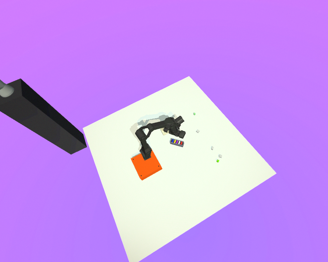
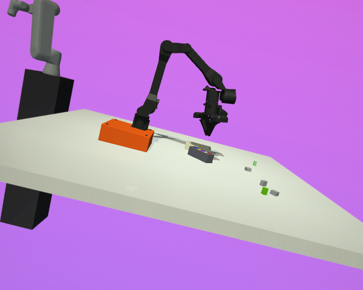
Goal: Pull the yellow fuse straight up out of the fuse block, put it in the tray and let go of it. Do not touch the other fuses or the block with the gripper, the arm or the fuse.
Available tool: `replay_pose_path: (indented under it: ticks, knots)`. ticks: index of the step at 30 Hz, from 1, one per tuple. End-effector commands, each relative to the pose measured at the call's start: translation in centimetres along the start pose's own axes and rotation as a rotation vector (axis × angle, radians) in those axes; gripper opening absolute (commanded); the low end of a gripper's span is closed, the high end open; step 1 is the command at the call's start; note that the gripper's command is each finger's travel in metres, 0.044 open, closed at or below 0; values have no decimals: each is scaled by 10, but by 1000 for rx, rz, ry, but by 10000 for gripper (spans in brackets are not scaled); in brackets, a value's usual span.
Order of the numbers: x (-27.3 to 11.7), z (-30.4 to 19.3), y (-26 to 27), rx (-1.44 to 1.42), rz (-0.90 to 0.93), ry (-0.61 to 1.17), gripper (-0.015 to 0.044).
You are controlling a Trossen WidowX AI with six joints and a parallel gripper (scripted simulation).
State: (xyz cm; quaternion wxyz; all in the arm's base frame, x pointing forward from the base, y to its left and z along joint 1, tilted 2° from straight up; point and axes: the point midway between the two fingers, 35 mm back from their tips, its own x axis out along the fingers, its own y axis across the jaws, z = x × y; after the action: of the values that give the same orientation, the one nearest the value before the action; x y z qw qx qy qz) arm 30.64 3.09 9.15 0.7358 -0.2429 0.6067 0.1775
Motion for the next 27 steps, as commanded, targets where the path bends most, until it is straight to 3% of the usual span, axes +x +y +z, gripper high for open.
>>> replay_pose_path:
  ticks: [1, 27]
  knots:
    - [28, -34, 6, -169, 110, 97, 74]
    - [44, -31, 4, -169, 110, 97, 74]
